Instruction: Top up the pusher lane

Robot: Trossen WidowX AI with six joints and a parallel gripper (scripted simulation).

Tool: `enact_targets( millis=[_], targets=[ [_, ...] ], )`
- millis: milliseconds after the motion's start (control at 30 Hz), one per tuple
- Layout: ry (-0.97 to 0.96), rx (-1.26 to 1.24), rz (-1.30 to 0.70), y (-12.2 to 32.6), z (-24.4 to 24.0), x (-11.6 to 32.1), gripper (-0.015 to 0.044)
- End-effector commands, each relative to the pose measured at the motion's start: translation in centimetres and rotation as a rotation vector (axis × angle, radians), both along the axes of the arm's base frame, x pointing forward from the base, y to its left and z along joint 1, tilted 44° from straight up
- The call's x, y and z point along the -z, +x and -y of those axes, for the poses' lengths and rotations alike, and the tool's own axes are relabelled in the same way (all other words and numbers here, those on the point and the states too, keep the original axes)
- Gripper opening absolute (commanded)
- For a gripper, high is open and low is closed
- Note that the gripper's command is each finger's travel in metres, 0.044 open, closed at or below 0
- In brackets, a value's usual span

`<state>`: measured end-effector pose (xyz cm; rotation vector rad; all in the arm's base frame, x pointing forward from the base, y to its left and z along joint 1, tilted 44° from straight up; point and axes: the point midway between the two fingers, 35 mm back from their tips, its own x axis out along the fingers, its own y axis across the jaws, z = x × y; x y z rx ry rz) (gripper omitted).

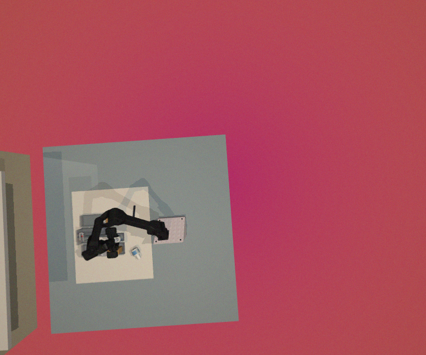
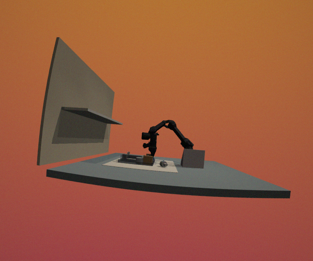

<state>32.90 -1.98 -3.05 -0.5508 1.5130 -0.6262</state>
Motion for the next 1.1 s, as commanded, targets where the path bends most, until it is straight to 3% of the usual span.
enact_targets(
  millis=[0, 1067],
  targets=[
    [-0.006, -0.008, 0.031, 1.06, -0.13, -0.49, 0.0000],
    [-0.006, -0.008, 0.031, 1.59, -0.16, -0.52, 0.0000]
  ],
)
